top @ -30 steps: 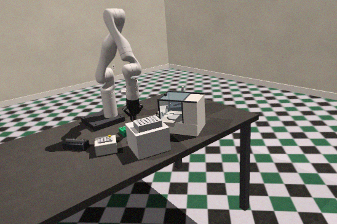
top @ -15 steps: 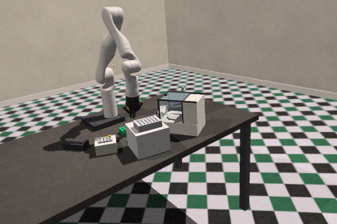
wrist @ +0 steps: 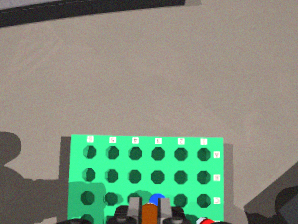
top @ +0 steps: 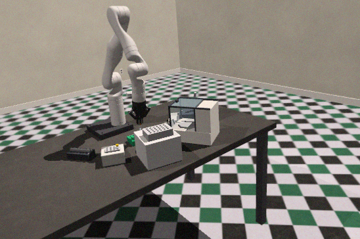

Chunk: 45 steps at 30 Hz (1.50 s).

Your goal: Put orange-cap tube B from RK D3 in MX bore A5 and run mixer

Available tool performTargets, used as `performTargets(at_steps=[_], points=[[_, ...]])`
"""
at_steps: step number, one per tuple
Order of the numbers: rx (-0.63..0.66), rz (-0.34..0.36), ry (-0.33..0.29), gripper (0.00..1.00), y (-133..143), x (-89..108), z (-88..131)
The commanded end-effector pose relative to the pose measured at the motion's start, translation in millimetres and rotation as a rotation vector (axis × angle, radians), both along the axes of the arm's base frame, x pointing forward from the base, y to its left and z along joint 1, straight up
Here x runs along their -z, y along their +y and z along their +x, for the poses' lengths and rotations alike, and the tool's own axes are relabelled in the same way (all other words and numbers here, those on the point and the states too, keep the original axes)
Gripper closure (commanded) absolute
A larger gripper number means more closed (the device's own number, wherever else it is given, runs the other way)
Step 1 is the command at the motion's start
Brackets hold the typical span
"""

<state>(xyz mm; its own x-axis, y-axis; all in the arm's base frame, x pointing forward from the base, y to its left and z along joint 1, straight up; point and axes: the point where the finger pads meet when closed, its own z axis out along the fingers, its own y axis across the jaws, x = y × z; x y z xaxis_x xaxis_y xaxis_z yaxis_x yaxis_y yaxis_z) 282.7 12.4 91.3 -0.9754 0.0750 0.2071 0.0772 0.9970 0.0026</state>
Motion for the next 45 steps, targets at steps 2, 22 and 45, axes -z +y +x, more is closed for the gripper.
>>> performTargets(at_steps=[2, 22, 45], points=[[0.000, 0.000, -0.002, 0.90, -1.8, -0.4, -5.7], [0.096, 0.000, -0.001, 0.90, -9.8, -49.7, -5.7], [0.096, 0.000, -0.001, 0.90, -20.9, -118.8, -5.9]])
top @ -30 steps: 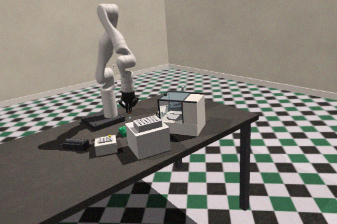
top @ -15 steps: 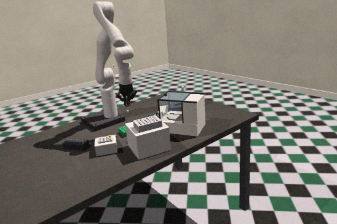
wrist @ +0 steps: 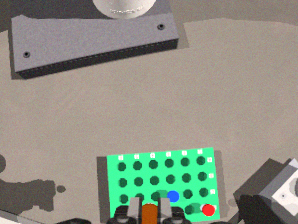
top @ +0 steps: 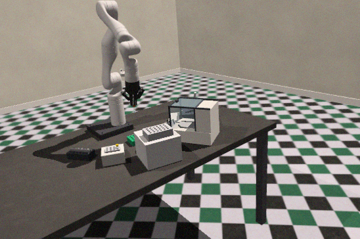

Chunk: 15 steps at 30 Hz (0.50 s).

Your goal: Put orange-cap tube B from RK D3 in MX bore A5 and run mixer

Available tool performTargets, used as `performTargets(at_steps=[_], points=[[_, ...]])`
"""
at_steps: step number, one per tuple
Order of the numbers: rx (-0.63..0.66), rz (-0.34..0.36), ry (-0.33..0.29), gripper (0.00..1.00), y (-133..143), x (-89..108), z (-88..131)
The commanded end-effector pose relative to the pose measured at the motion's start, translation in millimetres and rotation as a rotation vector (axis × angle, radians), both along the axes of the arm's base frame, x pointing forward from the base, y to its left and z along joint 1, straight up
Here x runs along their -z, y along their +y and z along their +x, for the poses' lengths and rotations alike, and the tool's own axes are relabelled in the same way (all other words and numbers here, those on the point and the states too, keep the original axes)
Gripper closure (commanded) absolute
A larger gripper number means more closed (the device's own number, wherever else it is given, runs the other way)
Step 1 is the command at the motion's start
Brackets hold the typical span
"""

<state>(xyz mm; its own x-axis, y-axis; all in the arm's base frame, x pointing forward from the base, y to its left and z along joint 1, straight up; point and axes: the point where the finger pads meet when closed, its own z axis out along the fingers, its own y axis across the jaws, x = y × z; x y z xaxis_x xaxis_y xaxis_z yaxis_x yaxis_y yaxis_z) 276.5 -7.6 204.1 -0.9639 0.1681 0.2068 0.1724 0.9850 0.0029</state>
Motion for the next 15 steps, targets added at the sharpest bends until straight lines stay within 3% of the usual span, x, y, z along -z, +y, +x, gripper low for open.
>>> performTargets(at_steps=[1, 10, 15], points=[[0.000, 0.000, -0.001, 0.90, -0.9, -6.1, 0.3], [0.000, 0.000, -0.001, 0.90, -2.6, -16.8, 0.3], [0.000, 0.000, -0.001, 0.90, -5.0, -16.9, 16.8]])
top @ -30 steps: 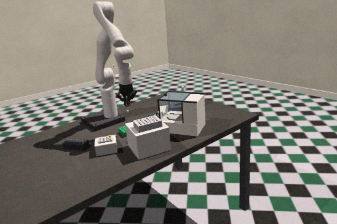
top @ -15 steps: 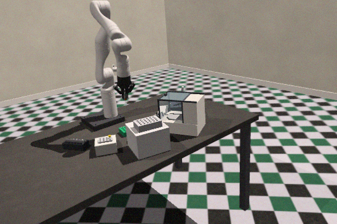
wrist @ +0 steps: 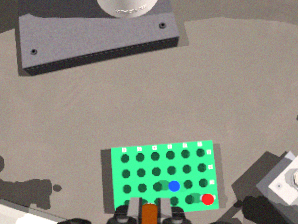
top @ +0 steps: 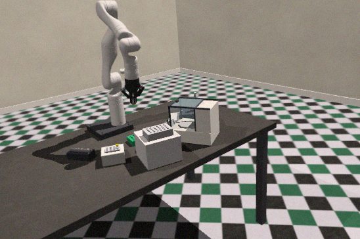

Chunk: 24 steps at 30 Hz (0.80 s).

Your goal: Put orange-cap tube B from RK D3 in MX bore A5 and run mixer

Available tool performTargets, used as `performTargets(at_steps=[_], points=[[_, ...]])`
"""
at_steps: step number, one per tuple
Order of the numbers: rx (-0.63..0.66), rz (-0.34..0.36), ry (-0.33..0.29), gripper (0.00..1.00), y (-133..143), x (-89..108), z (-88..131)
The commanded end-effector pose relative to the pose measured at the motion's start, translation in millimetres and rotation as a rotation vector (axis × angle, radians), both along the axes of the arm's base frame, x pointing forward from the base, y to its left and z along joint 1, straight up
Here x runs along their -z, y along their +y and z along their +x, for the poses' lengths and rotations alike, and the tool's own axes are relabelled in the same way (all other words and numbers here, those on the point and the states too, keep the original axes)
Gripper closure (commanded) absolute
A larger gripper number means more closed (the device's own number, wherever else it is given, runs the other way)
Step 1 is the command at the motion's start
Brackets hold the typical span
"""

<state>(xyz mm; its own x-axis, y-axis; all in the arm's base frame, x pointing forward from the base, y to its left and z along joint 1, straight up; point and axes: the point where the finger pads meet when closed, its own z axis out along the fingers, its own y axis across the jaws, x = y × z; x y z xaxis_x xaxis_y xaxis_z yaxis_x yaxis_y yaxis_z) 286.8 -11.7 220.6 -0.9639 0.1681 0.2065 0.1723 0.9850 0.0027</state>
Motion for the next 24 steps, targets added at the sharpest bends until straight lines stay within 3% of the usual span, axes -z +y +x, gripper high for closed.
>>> performTargets(at_steps=[1, 24], points=[[0.000, 0.000, -0.001, 0.90, -1.3, -0.3, 9.8], [0.000, 0.000, -0.001, 0.90, -10.5, -0.6, 72.5]])
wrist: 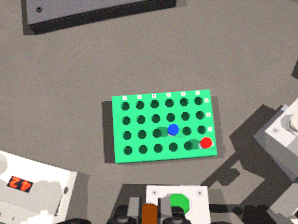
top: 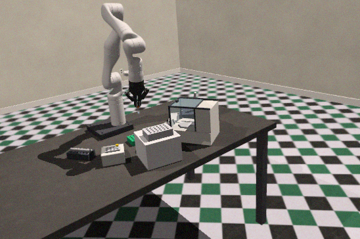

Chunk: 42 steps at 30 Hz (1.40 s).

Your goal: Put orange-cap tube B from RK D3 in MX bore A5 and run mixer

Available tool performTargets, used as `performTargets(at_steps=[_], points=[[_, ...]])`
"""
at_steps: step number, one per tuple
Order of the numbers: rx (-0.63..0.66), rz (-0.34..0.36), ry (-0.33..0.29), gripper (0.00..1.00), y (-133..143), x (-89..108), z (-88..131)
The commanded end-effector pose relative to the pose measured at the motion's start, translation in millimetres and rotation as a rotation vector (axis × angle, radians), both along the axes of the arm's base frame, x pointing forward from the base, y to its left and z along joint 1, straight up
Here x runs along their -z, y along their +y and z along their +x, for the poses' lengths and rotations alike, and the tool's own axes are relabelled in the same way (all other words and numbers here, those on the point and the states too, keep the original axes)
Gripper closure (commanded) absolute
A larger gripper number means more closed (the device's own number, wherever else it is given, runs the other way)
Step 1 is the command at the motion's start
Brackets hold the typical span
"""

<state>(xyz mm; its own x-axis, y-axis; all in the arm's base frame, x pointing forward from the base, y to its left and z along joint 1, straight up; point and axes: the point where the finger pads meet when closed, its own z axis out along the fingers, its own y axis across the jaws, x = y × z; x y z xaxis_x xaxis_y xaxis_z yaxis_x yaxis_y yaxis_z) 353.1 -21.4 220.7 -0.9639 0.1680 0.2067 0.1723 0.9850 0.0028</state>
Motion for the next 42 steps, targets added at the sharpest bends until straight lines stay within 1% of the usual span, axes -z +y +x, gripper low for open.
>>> performTargets(at_steps=[1, 12, 14, 29, 31, 42], points=[[0.000, 0.000, -0.001, 0.90, -1.4, -0.5, 9.5], [0.000, 0.000, -0.001, 0.90, -6.7, -0.7, 45.8], [0.000, 0.000, -0.001, 0.90, -6.7, -0.7, 45.8], [0.000, 0.000, -0.002, 0.90, -13.9, -0.8, 95.2], [0.000, 0.000, -0.002, 0.90, -13.9, -0.8, 95.2], [0.000, 0.000, -0.002, 0.90, -19.2, -1.0, 131.5]])
